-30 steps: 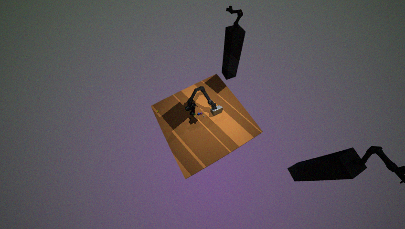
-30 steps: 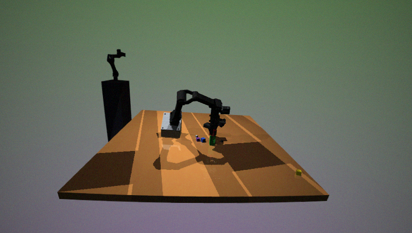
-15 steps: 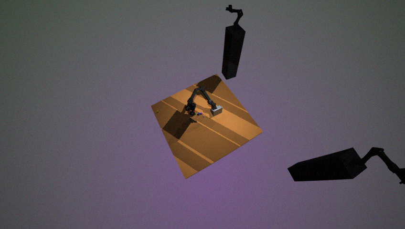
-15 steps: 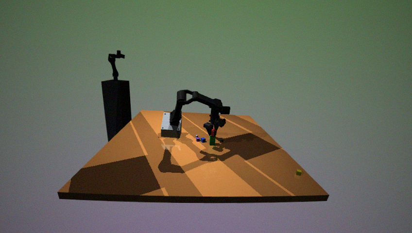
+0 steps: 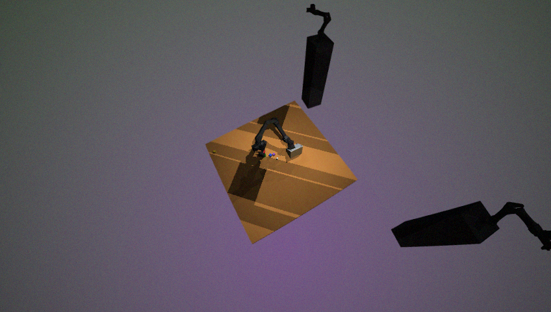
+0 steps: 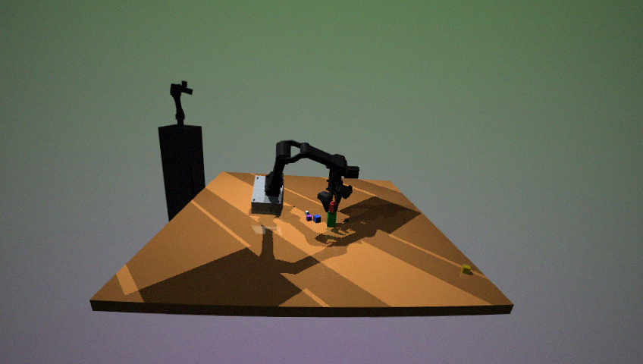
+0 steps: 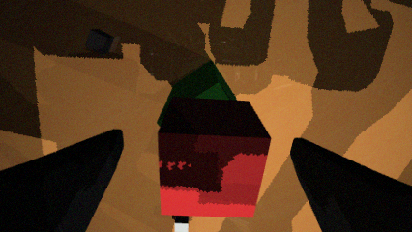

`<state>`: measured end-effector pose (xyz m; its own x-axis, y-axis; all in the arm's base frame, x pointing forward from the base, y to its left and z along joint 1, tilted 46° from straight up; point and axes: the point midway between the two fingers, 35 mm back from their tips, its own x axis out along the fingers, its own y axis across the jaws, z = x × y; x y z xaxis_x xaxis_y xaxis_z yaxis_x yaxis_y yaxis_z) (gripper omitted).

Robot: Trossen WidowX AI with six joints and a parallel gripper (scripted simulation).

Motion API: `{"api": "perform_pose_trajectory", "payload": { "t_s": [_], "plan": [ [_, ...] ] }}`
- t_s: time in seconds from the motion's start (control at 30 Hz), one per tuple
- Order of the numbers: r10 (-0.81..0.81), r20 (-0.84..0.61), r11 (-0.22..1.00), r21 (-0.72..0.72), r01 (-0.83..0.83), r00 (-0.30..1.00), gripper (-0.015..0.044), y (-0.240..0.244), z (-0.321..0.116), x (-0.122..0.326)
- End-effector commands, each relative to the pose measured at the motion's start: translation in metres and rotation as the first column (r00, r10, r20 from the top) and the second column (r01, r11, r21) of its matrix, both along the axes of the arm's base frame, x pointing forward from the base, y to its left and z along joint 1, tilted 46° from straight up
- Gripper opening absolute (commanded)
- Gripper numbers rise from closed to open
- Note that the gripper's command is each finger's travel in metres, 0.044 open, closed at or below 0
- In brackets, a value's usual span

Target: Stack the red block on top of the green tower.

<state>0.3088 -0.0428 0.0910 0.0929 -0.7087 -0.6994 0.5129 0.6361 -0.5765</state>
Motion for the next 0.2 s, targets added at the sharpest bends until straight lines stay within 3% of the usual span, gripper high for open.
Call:
{"api": "perform_pose_trajectory", "payload": {
  "t_s": [0.0, 0.17],
  "plan": [
    [0.0, 0.0, 1.0, 0.0, 0.0, 1.0, 0.044, 0.0001, -0.0002, 0.0],
    [0.0, 0.0, 1.0, 0.0, 0.0, 1.0, 0.044, 0.0001, -0.0002, 0.0]
  ]
}}
